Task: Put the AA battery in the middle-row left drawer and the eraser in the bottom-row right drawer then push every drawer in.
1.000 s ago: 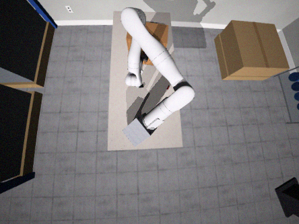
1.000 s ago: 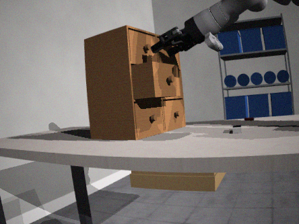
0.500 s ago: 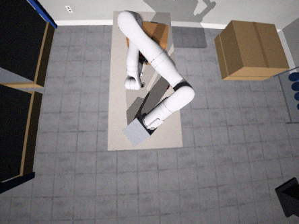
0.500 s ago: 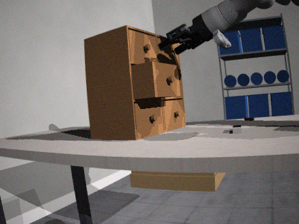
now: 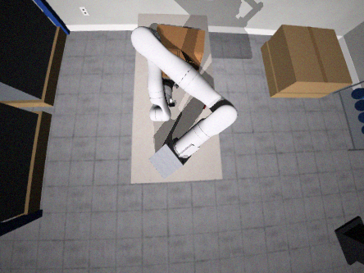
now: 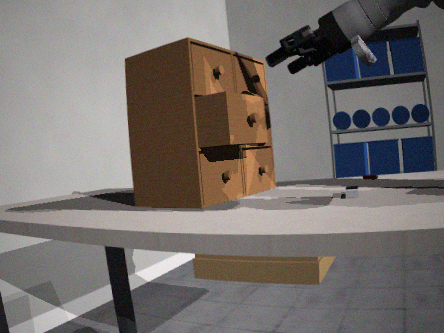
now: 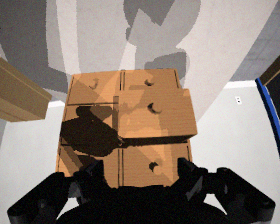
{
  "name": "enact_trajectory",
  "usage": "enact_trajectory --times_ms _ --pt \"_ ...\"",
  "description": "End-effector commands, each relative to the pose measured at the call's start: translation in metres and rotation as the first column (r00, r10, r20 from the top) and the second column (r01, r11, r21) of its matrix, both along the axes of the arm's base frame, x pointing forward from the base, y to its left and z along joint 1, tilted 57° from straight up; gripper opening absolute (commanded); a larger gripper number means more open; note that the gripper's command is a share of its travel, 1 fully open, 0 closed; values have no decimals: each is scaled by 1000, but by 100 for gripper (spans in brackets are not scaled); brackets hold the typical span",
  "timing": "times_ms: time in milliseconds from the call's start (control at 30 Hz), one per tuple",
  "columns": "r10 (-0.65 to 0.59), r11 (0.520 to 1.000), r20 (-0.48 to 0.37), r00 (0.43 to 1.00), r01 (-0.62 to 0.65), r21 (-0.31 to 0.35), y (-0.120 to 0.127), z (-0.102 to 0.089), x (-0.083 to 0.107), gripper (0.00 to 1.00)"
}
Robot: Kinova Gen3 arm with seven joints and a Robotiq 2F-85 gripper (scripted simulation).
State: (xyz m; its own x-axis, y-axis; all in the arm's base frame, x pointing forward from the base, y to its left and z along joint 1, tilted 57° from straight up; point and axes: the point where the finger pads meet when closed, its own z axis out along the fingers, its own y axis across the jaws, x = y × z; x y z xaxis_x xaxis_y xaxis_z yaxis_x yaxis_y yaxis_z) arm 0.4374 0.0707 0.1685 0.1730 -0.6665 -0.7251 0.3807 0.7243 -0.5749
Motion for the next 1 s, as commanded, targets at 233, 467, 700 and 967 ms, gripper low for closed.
enact_trajectory --times_ms 233,467,700,967 --pt "9 1000 -12 1000 -9 -15 1 -27 -33 100" --pt "9 1000 -12 1000 -9 -15 0 -37 -47 100" --pt "9 1000 -12 1000 -9 -15 0 -38 -50 100" --pt "3 1000 -19 1000 -3 -12 0 -38 -50 100"
